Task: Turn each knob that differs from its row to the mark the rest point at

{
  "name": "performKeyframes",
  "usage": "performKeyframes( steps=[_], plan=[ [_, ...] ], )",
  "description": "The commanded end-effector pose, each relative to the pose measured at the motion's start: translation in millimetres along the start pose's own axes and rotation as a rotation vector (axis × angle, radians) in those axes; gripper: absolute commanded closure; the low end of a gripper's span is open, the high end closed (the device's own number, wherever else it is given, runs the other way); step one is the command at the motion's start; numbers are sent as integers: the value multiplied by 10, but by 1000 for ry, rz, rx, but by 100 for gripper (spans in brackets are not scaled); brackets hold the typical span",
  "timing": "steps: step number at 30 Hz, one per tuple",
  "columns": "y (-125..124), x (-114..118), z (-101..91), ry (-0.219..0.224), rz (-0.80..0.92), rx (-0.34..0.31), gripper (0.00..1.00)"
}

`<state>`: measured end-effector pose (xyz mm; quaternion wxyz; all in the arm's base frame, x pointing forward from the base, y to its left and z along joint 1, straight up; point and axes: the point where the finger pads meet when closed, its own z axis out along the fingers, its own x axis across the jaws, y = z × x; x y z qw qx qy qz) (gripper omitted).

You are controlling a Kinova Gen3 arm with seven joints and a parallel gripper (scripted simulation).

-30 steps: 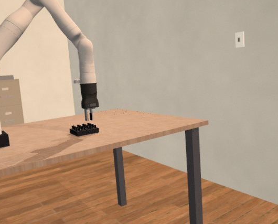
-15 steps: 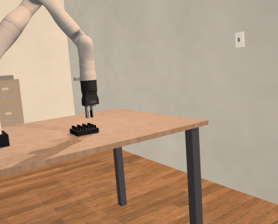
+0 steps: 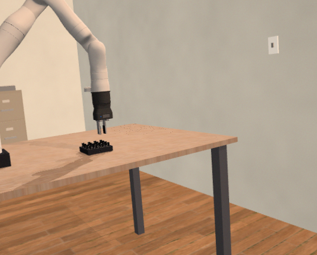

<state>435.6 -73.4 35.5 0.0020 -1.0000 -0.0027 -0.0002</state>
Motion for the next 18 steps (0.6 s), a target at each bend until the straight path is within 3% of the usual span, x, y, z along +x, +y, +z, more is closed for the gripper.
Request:
performKeyframes(
  steps=[1, 18],
  plan=[
    [-7, 5, -7, 1, 13, -1, 54],
    [-69, -4, -14, -14, 306, -3, 54]
  ],
)
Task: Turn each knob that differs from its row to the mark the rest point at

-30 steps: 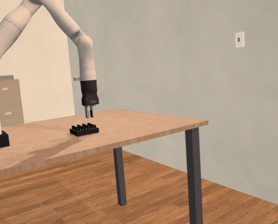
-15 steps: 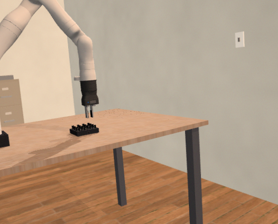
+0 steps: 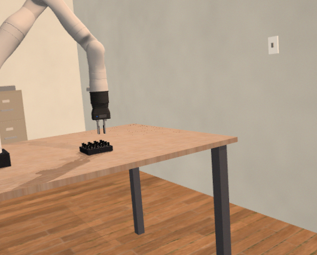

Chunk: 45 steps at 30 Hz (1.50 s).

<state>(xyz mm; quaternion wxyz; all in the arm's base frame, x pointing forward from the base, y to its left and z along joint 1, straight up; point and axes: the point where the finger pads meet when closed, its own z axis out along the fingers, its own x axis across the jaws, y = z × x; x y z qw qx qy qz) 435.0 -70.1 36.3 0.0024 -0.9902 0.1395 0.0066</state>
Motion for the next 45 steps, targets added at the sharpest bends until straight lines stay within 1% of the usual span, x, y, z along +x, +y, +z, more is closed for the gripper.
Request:
performKeyframes(
  steps=[1, 11, 13, 28, 30, 38, 45],
  plan=[
    [-39, -9, -8, -2, 51, -4, 54],
    [-67, -14, -33, -9, 420, -9, 54],
    [-67, -14, -33, -9, 420, -9, 54],
    [-34, 6, -113, -2, 1028, -7, 54],
    [-34, 6, -113, -2, 1028, -7, 54],
    [-1, 15, -160, 5, 1284, 2, 54],
    [21, 19, -192, 10, 1431, 9, 54]
  ],
)
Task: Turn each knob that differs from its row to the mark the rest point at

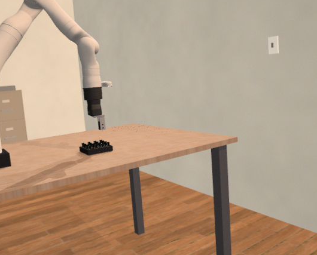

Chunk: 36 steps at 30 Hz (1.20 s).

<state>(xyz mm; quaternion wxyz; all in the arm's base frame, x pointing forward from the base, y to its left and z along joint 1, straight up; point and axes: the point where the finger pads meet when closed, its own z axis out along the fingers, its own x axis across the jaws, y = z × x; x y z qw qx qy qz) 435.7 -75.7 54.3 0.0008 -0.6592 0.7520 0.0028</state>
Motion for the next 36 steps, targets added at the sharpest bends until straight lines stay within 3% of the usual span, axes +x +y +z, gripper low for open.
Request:
performKeyframes(
  steps=[1, 12, 36],
  plan=[
    [-3, -30, -12, 1, 9, 2, 54],
    [-2, -17, -30, 0, 91, 7, 54],
    [-2, -17, -31, 0, 95, 7, 54]
  ],
)
